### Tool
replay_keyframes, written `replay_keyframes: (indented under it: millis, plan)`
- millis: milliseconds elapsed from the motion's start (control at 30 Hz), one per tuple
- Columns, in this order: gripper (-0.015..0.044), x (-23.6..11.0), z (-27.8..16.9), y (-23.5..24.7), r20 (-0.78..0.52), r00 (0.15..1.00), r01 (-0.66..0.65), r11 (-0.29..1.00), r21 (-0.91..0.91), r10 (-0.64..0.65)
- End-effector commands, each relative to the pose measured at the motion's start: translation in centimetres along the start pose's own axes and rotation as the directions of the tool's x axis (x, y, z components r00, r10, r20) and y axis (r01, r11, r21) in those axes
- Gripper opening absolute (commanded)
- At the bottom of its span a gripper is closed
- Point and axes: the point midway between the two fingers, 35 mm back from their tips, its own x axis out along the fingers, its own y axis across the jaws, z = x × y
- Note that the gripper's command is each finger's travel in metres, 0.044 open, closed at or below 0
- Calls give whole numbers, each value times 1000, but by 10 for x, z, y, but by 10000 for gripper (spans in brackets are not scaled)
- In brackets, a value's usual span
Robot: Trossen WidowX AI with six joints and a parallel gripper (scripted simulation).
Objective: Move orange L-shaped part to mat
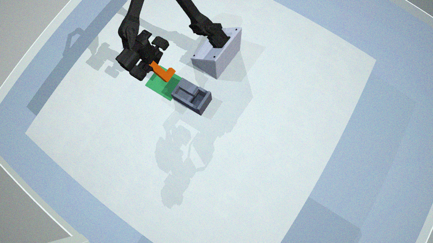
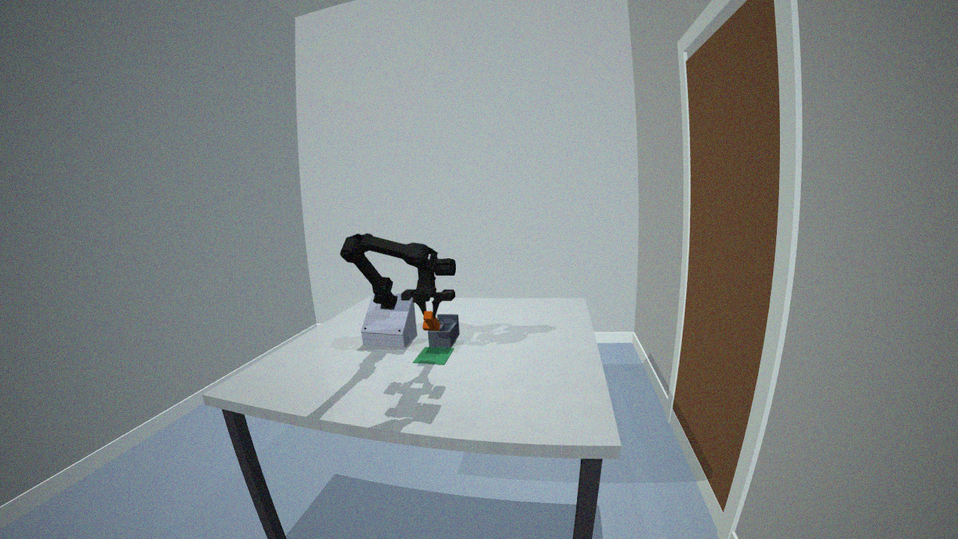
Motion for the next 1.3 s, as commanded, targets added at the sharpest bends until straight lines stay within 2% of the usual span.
replay_keyframes:
  millis: [0, 1267]
  plan:
    - [0, 0, 6, -1, 6, 1000, 2, 1000, -7, -2]
    - [0, 56, 6, -1, 8, 1000, 1, 1000, -7, -1]
